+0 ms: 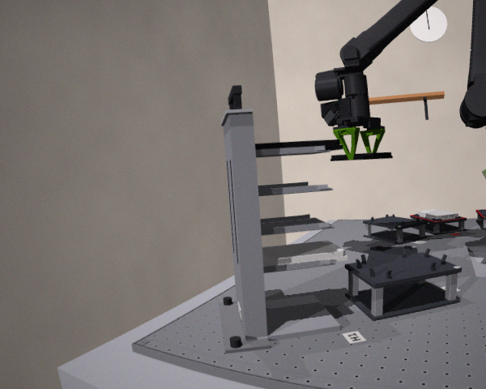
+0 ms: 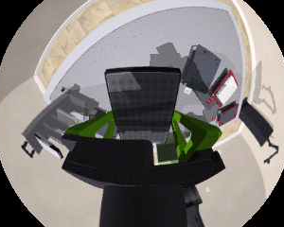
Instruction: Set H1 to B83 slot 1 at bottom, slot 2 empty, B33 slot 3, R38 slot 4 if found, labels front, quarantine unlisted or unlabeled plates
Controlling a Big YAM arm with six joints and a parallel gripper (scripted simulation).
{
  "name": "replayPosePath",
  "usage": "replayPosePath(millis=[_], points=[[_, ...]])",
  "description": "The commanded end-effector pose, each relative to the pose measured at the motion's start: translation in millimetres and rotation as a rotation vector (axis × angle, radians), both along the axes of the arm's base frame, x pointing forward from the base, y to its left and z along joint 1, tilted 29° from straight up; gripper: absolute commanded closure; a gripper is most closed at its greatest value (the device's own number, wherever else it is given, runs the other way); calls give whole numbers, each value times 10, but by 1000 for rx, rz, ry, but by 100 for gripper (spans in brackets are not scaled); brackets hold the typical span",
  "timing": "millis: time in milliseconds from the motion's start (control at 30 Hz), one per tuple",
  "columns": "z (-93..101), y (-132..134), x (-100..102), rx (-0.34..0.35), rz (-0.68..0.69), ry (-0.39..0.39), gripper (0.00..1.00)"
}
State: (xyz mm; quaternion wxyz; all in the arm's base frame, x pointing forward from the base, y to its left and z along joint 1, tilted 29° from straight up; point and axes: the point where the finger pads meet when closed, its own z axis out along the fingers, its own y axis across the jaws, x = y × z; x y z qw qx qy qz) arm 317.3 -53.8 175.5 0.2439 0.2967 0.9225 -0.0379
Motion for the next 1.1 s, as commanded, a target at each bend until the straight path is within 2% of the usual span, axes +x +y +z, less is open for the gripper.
replayPosePath(millis=[0, 167, 300, 400, 567, 667, 733, 800, 867, 967, 1033, 1067], points=[[190, -103, 46, 3, -27, -59, 14], [240, -276, 54, -4, -21, -58, 14], [383, -419, 61, -13, -21, -88, 14], [312, -515, 13, -11, -21, -64, 14], [377, -629, 30, -15, -21, -71, 14], [259, -718, -32, -8, -21, -41, 14], [367, -804, -2, -16, -21, -59, 14], [369, -871, -20, -17, -21, -57, 14], [287, -917, -86, -11, -21, -41, 14], [400, -1042, -61, -20, -21, -56, 14], [400, -1042, -61, -20, -21, -56, 14], [192, -1010, -197, -4, -21, -22, 14]])
